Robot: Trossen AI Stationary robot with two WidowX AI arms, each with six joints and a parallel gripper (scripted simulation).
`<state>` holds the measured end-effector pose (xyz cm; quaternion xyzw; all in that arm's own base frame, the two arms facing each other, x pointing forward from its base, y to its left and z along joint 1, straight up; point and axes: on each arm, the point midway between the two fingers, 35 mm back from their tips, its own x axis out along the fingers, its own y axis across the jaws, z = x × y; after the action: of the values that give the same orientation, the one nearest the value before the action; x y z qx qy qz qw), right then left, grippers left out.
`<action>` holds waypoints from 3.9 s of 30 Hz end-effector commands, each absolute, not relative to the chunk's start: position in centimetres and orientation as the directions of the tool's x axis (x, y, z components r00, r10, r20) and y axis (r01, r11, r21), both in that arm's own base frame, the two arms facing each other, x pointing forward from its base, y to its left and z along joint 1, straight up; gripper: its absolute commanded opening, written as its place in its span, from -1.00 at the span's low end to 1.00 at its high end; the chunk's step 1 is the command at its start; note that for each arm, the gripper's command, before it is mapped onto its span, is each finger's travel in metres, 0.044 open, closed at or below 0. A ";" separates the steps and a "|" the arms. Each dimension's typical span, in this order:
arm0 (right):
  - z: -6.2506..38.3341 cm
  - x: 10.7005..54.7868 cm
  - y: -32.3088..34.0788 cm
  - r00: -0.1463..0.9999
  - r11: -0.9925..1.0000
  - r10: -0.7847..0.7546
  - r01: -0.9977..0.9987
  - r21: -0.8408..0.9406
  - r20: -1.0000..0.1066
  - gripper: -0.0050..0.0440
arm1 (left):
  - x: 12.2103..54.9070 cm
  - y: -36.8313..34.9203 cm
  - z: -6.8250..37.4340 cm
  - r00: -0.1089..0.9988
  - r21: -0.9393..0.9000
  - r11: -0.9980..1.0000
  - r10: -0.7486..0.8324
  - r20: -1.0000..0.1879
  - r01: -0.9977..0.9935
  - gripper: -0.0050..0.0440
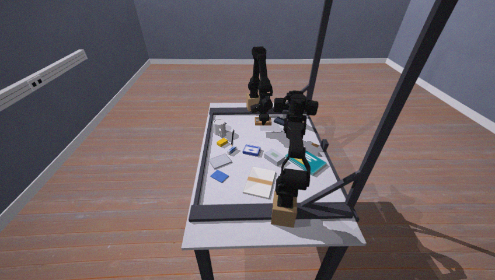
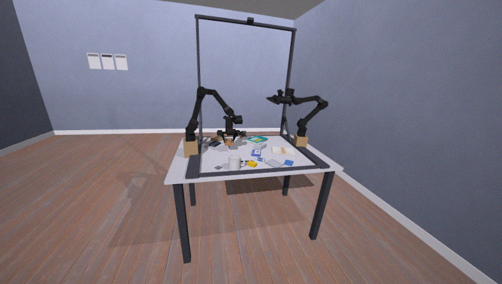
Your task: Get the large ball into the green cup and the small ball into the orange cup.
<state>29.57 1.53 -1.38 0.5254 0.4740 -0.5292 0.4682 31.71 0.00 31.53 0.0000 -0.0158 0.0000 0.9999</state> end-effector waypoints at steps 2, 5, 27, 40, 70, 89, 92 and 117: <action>-0.6 29.9 1.6 0.023 -0.113 -0.002 0.993 0.023 -1.000 -1.00 | 31.6 0.0 32.3 0.999 0.000 1.000 0.000 0.050 0.000 0.84; -0.7 29.8 1.6 0.017 -0.113 -0.002 0.993 0.018 -1.000 -1.00 | 31.6 0.0 32.3 0.999 0.000 1.000 0.000 0.050 0.000 0.84; -1.1 29.8 1.5 0.005 -0.111 0.009 0.994 0.004 -1.000 -1.00 | 31.6 0.0 32.3 0.999 0.000 1.000 0.000 0.050 0.000 0.84; -0.9 29.7 1.6 0.014 -0.113 -0.005 0.993 0.014 -1.000 -1.00 | 31.6 0.0 32.3 0.999 0.000 1.000 0.000 0.050 0.000 0.84; -0.6 29.8 1.6 0.041 -0.111 -0.001 0.993 0.041 -0.999 -1.00 | 31.6 0.0 32.3 0.999 0.000 1.000 0.000 0.050 0.000 0.84; -0.9 30.2 1.6 0.018 -0.113 0.001 0.993 0.018 -1.000 -1.00 | 31.6 0.0 32.3 0.999 0.000 1.000 0.000 0.050 0.000 0.84; -0.9 30.2 1.6 0.018 -0.112 0.003 0.994 0.017 -1.000 -1.00 | 31.6 0.0 32.3 0.999 0.000 1.000 0.000 0.050 0.000 0.84; -0.7 29.8 1.6 0.019 -0.113 -0.002 0.993 0.019 -1.000 -1.00 | 31.6 0.0 32.3 0.999 0.000 1.000 0.000 0.050 0.000 0.84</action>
<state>29.54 1.52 -1.37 0.5276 0.4742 -0.5270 0.4681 31.71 0.00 31.53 0.0000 -0.0158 0.0000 0.9999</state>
